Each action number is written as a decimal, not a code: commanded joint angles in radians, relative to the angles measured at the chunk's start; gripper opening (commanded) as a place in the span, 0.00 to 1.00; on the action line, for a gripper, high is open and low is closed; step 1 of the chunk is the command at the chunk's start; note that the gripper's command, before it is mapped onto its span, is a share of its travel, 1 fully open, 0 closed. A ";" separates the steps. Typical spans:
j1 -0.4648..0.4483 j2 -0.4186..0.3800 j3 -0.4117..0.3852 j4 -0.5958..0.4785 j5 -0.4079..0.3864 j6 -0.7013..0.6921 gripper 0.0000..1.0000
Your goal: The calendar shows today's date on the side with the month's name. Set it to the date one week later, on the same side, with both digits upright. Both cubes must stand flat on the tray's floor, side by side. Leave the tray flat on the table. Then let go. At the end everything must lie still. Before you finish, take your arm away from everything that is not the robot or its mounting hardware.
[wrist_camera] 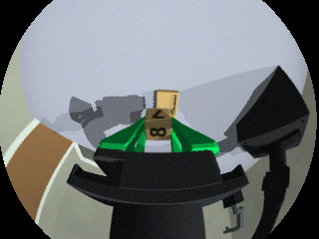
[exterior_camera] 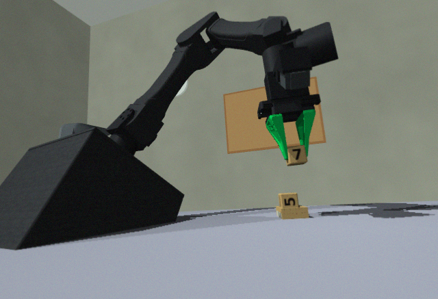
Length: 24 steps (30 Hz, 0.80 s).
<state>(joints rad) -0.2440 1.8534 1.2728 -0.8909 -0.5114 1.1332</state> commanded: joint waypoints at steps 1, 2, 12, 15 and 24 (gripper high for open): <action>-0.041 -0.044 0.055 -0.140 -0.003 -0.053 0.26; -0.045 -0.046 0.063 -0.152 -0.003 -0.058 0.26; -0.048 -0.029 0.049 -0.166 -0.002 -0.064 0.26; -0.049 -0.028 0.049 -0.166 -0.002 -0.064 0.26; -0.132 0.028 0.004 -0.122 0.009 -0.373 0.26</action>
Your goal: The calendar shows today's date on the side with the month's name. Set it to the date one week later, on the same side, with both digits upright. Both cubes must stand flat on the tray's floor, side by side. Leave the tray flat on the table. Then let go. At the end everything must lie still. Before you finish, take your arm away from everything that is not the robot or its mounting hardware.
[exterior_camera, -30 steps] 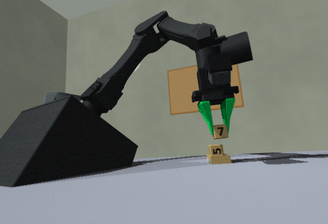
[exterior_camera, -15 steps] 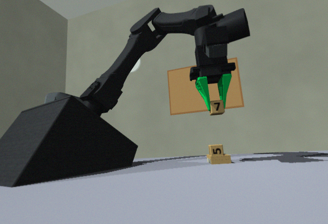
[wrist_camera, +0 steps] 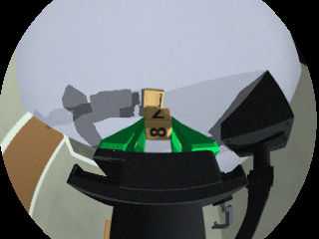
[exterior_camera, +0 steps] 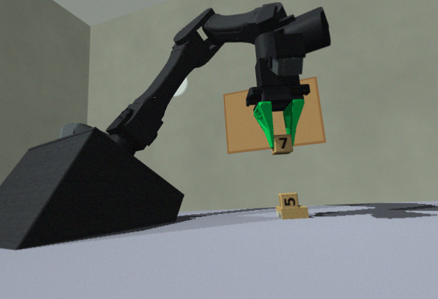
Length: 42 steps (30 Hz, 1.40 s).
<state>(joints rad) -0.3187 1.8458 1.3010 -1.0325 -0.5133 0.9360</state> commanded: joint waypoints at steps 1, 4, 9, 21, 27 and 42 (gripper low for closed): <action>-0.078 0.046 -0.030 0.024 0.012 -0.252 0.26; -0.100 0.058 -0.036 0.029 0.014 -0.333 0.26; -0.176 0.103 -0.032 0.041 0.025 -0.588 0.26; -0.294 0.167 -0.058 0.065 0.035 -1.010 0.26; -0.358 0.201 -0.064 0.077 0.041 -1.242 0.26; -0.353 0.176 -0.067 0.078 0.034 -1.255 0.26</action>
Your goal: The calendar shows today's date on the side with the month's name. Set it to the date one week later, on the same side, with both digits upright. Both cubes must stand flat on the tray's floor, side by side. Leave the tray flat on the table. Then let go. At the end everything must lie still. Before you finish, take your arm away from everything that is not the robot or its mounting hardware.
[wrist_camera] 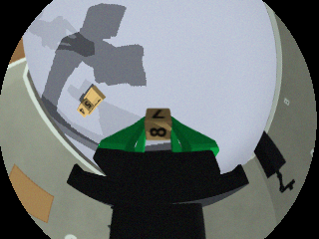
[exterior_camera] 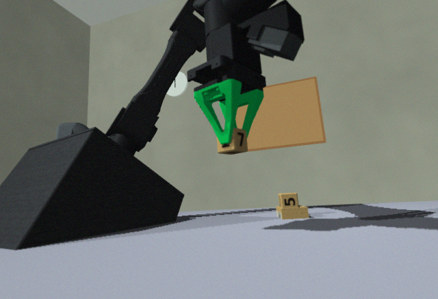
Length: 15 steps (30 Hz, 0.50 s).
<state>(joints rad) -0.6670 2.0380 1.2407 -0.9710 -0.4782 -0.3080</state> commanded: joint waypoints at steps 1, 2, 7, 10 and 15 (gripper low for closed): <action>-0.004 -0.016 -0.009 0.017 -0.001 -0.011 0.26; -0.002 -0.013 -0.016 0.019 -0.001 -0.011 0.26; 0.016 0.019 -0.036 0.046 -0.005 0.011 0.26; 0.028 0.030 -0.055 0.083 -0.010 0.024 0.26; 0.041 0.047 -0.080 0.133 -0.013 0.042 0.26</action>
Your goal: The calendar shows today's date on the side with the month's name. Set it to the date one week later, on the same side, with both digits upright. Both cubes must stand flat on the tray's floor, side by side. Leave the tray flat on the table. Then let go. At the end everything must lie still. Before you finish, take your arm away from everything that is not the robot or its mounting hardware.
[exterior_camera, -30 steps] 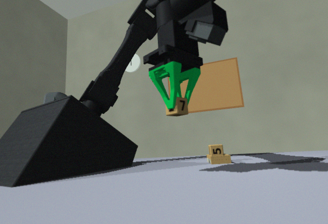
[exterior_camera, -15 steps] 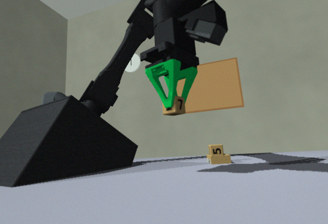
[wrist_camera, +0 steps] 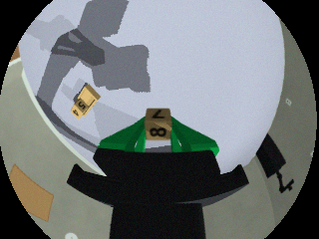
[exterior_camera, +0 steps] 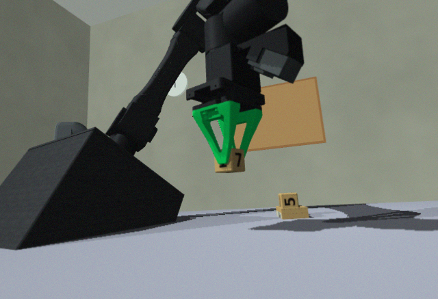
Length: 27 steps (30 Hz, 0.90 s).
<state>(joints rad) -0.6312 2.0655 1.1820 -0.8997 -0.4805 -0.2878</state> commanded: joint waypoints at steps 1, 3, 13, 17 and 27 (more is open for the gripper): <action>0.014 0.026 -0.030 0.080 -0.011 0.029 0.26; 0.027 0.041 -0.048 0.120 -0.014 0.043 0.26; 0.083 0.122 -0.110 0.295 -0.022 0.110 0.26; 0.077 0.133 -0.073 0.314 -0.023 0.117 0.26; 0.084 0.133 -0.116 0.335 -0.024 0.125 0.26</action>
<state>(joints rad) -0.5354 2.1963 1.0817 -0.5900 -0.4957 -0.1719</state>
